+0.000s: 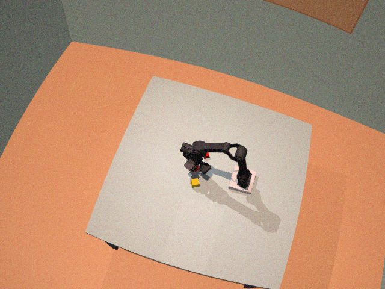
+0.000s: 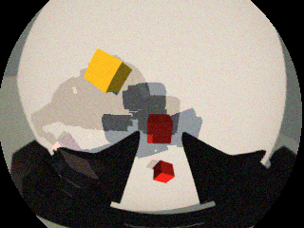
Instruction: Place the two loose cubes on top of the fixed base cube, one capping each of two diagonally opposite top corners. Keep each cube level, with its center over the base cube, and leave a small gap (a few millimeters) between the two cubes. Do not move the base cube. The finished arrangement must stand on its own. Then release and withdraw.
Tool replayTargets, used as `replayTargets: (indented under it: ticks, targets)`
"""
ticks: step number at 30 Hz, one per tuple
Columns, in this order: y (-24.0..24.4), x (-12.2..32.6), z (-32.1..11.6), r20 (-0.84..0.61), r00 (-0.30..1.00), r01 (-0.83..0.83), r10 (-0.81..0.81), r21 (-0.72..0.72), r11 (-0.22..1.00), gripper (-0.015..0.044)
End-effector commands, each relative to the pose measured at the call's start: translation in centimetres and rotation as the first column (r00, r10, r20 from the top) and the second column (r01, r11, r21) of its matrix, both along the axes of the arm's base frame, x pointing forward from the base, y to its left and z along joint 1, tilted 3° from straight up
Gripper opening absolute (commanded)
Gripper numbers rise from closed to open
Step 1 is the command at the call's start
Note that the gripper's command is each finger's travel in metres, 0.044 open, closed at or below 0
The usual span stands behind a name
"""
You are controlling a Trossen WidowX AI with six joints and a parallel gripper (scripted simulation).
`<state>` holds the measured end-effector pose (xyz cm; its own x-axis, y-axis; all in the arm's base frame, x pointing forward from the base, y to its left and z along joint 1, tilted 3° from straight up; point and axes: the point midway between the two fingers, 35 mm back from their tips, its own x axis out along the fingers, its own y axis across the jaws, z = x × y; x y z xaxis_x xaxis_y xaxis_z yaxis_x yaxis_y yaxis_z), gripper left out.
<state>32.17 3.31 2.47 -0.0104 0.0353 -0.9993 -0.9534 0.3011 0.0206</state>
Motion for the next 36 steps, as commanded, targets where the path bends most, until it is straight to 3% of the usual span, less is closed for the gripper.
replayTargets:
  ticks: [1, 10, 16, 36]
  targets:
    - [-0.1, -0.2, -1.0, -0.008, 1.0, 0.0, 0.0, -0.006, 1.0, 0.0265]
    - [0.0, -0.2, -2.2, -0.008, 1.0, 0.0, 0.0, -0.006, 1.0, 0.0265]
    - [0.0, -0.2, -2.2, -0.008, 1.0, 0.0, 0.0, -0.006, 1.0, 0.0108]
    - [-0.1, 0.4, 2.5, -0.007, 1.0, 0.0, 0.0, -0.006, 1.0, 0.0105]
